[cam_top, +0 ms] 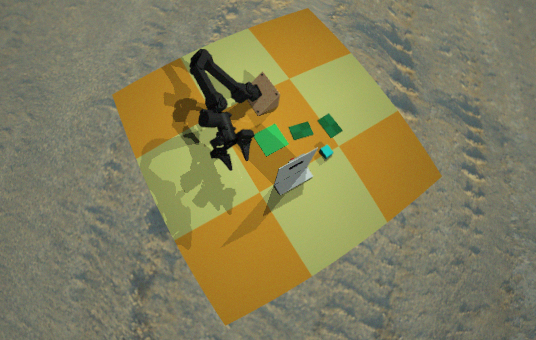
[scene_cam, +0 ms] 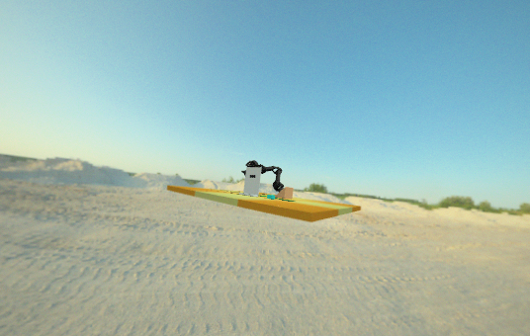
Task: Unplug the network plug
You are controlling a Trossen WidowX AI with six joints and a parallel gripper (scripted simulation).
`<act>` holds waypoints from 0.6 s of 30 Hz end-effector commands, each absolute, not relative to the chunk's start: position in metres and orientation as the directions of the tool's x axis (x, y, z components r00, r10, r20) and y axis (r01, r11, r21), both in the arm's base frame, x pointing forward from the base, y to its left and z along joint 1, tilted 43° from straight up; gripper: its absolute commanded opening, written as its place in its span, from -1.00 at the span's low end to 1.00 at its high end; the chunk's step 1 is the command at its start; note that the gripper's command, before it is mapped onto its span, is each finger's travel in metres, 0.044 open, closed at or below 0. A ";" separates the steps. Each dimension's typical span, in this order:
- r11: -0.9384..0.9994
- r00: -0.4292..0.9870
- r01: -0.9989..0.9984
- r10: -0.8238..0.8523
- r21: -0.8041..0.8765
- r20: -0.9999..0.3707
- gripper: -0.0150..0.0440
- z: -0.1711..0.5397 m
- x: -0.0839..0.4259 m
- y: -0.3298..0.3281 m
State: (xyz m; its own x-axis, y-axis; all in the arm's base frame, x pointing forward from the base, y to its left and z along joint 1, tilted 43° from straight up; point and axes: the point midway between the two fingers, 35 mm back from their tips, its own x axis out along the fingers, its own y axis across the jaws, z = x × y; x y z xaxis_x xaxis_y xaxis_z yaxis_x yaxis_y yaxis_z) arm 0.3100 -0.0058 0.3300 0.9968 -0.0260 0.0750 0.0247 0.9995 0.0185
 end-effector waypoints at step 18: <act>0.920 0.990 -0.114 0.135 0.375 -0.028 0.04 0.242 0.290 0.032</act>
State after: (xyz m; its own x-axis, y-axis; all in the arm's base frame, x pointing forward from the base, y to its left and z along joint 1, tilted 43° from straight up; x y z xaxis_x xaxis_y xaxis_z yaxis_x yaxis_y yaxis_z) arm 0.2946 0.0258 0.2579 0.9943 0.1059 -0.0108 -0.0970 0.9430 0.3184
